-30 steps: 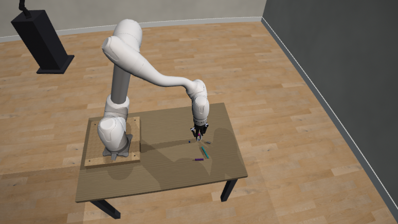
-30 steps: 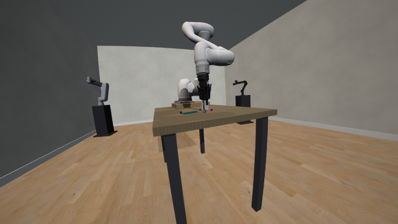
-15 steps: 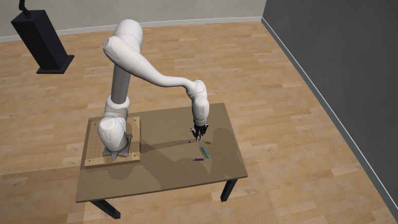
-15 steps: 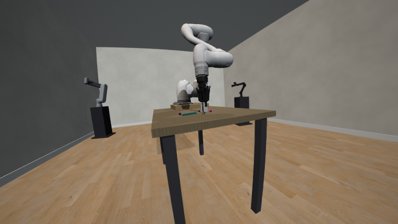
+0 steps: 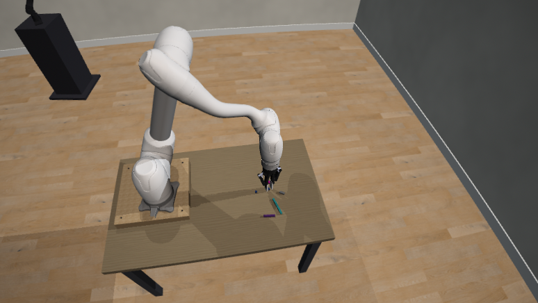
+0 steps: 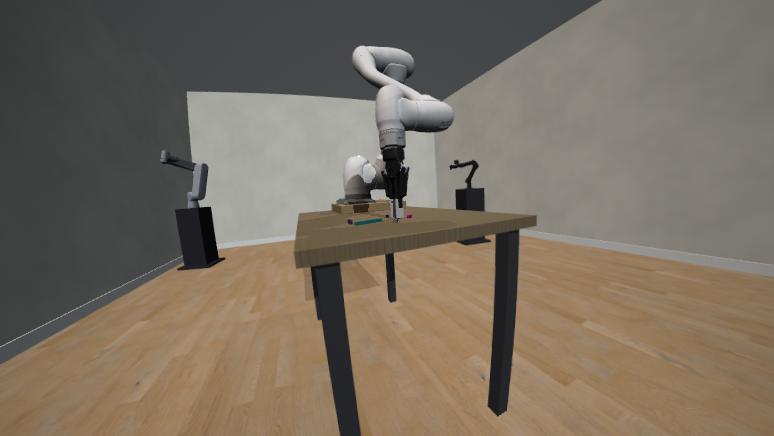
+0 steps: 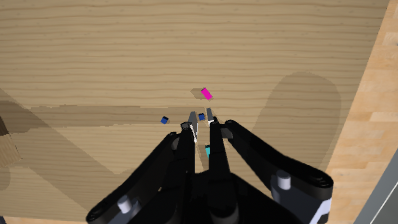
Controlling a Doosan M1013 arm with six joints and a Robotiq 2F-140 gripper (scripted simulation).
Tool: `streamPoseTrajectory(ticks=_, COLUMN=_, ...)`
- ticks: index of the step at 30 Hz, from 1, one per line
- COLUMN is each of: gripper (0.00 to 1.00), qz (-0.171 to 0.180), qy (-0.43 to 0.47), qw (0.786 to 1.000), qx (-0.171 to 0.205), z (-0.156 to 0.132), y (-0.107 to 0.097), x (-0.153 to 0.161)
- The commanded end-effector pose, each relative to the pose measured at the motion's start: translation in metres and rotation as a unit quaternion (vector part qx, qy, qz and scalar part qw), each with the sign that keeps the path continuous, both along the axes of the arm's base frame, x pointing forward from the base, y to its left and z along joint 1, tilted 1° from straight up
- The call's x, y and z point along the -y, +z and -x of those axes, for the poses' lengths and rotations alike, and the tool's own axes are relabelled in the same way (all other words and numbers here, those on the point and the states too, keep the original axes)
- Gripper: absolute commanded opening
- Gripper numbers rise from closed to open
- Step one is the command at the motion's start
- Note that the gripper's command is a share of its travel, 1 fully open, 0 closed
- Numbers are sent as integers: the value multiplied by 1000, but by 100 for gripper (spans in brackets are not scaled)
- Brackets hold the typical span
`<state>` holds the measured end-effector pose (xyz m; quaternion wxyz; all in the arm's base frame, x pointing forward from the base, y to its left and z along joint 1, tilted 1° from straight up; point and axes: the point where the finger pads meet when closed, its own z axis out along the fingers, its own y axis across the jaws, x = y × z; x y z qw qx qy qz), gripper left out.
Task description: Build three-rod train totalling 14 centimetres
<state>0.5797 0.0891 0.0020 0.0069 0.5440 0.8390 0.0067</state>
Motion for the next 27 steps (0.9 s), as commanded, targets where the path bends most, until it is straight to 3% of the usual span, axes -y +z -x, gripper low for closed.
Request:
streamPoseTrajectory(ticks=1, gripper=15, qz=2, qy=3, qw=1000, qx=-2, z=2, y=-4, x=2)
streamPoseTrajectory(ticks=11, gripper=15, qz=2, qy=3, qw=1000, qx=-2, z=2, y=-4, x=2)
streamPoseTrajectory(ticks=12, gripper=3, qz=2, qy=3, qw=1000, qx=-2, z=2, y=-4, x=2)
streamPoseTrajectory(ticks=27, gripper=3, qz=2, qy=3, qw=1000, qx=-2, z=2, y=-4, x=2)
